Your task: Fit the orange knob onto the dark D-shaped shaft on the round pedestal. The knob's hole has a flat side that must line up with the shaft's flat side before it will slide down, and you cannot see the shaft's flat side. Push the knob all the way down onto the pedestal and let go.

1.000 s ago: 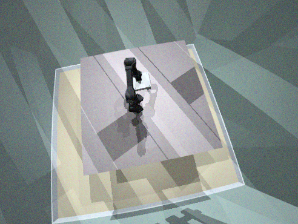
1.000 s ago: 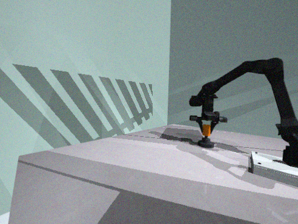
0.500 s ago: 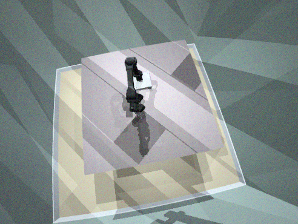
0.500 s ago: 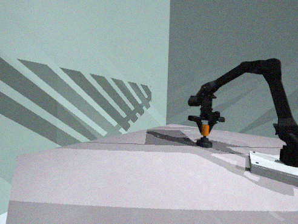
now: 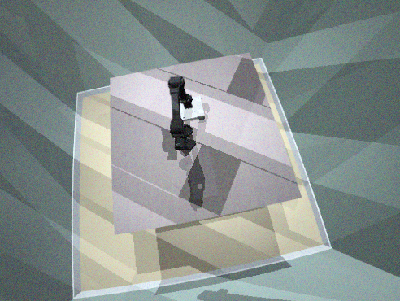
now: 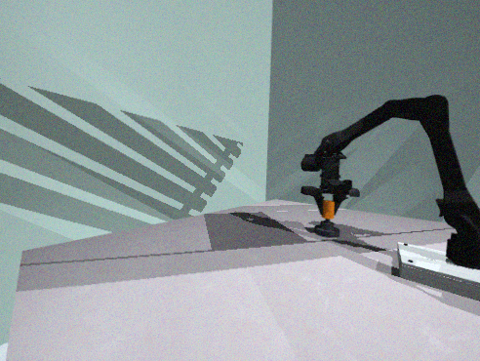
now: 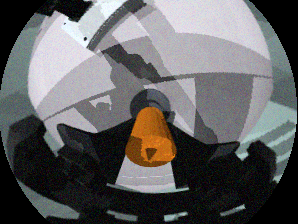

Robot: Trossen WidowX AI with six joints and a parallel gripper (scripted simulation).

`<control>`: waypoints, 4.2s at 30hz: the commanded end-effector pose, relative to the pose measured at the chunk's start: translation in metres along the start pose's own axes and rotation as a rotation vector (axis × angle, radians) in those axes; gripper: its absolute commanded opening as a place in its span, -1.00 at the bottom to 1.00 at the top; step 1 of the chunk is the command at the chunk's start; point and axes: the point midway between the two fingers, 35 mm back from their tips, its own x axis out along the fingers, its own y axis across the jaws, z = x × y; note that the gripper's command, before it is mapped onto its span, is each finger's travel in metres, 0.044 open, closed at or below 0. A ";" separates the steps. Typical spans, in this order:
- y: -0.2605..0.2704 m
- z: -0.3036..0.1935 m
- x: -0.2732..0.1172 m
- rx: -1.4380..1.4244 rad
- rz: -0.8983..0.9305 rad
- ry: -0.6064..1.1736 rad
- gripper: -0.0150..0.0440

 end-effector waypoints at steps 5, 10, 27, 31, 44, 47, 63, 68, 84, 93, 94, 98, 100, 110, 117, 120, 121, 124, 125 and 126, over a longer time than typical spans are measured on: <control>-0.001 -0.001 -0.004 -0.013 -0.001 0.003 -0.49; -0.001 -0.001 -0.003 -0.173 0.000 0.003 -0.49; 0.000 -0.001 0.000 -0.214 0.000 0.003 -0.49; 0.000 -0.001 0.001 -0.214 0.000 0.003 -0.49; -0.001 -0.001 -0.003 -0.382 0.000 0.003 -0.49; 0.000 0.000 -0.001 -0.423 0.000 0.003 -0.49; 0.000 -0.001 0.001 -0.423 0.000 0.003 -0.49; 0.000 -0.001 -0.002 -0.423 0.000 0.003 -0.49; 0.001 0.000 -0.001 -0.633 0.001 0.003 -0.49; 0.000 0.000 0.000 -0.633 0.001 0.003 -0.49; 0.000 0.000 0.000 -0.633 0.001 0.003 -0.49; 0.000 -0.001 0.001 -0.633 0.000 0.003 -0.49; 0.000 -0.001 0.001 -0.633 0.000 0.003 -0.49; -0.001 -0.001 -0.004 -0.545 0.000 0.003 -0.49; 0.000 -0.001 -0.002 -0.109 0.000 0.003 -0.49; 0.000 0.000 -0.001 0.100 -0.001 0.003 -0.49; 0.001 0.000 0.000 0.170 -0.001 0.003 -0.49; 0.001 0.001 0.000 0.380 -0.001 0.003 -0.49; 0.001 0.001 0.000 0.450 -0.001 0.003 -0.49; 0.001 0.001 0.000 0.519 -0.001 0.003 -0.49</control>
